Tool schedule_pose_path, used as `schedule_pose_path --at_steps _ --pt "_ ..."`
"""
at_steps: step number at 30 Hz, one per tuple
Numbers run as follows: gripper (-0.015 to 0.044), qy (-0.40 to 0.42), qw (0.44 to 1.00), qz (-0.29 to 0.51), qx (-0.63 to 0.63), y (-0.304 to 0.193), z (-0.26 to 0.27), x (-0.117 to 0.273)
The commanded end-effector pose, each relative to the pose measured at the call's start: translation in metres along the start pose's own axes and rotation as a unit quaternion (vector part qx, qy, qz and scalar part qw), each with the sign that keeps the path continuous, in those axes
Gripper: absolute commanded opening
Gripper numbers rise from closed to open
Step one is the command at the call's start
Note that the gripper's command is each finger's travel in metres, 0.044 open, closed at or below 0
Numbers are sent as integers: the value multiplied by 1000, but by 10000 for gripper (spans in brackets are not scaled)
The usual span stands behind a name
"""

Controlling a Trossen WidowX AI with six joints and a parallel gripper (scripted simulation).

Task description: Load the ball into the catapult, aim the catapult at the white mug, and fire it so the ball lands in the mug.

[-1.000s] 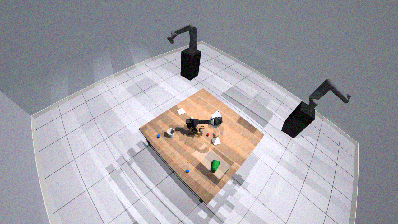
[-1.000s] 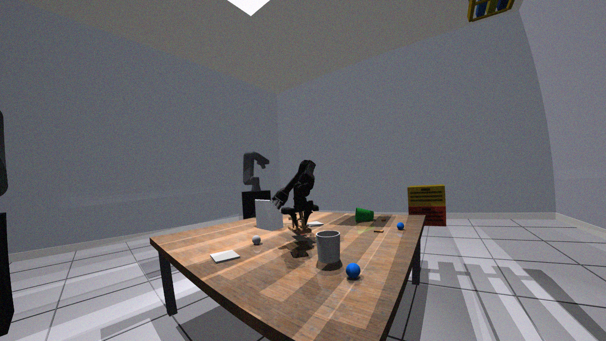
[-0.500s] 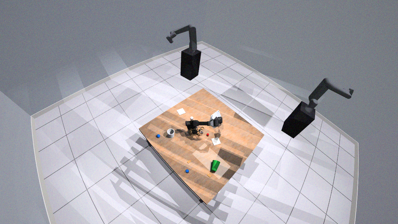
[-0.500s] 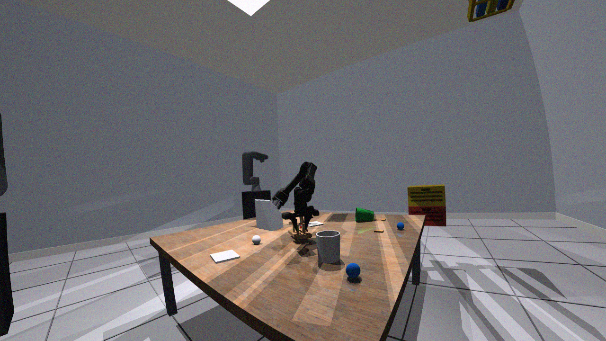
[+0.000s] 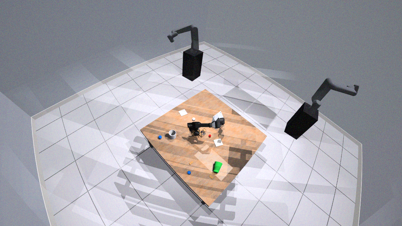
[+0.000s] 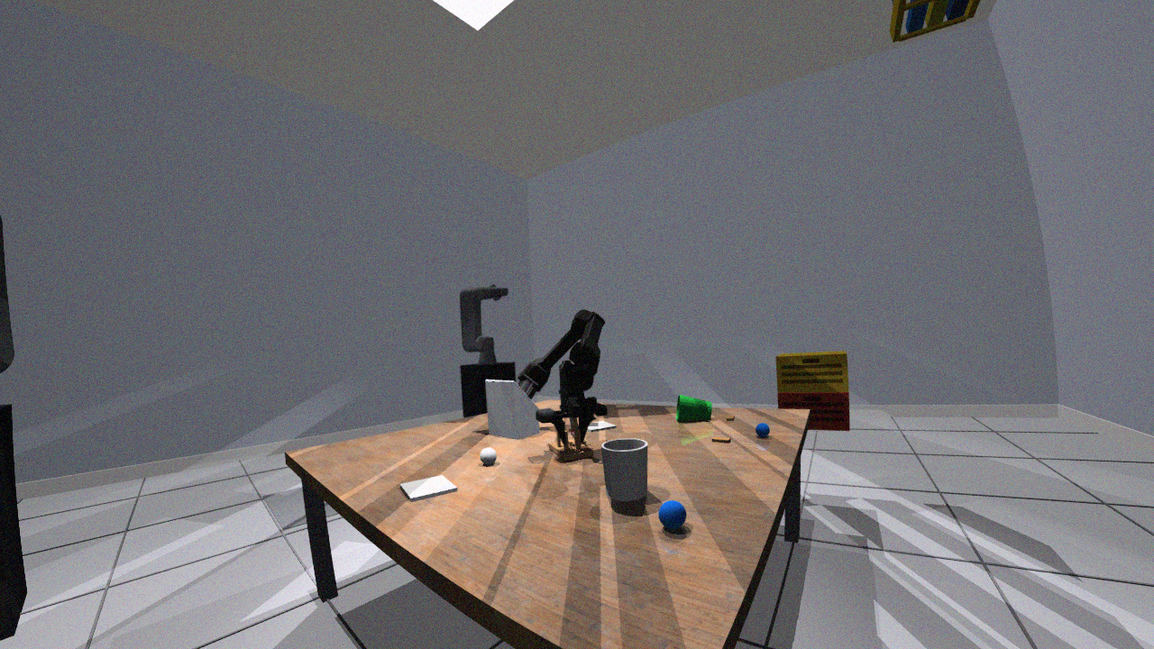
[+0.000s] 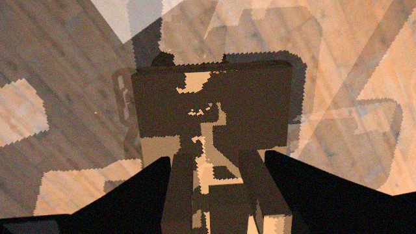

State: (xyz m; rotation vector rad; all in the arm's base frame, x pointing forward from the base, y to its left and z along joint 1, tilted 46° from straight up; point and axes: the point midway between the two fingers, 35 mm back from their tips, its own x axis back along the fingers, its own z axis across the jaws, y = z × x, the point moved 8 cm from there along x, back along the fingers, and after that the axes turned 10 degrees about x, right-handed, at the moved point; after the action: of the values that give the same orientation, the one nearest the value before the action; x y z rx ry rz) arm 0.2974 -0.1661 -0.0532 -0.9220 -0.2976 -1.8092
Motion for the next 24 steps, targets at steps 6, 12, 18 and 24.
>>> schedule_pose_path --at_steps 6,12,18,24 --pt "236 0 1000 -2 1 0 0 2" --pt "394 -1 1000 -2 1 2 0 12" --pt "440 -3 1000 -1 0 -1 -1 99" --pt "440 0 1000 -3 -4 1 -3 86"
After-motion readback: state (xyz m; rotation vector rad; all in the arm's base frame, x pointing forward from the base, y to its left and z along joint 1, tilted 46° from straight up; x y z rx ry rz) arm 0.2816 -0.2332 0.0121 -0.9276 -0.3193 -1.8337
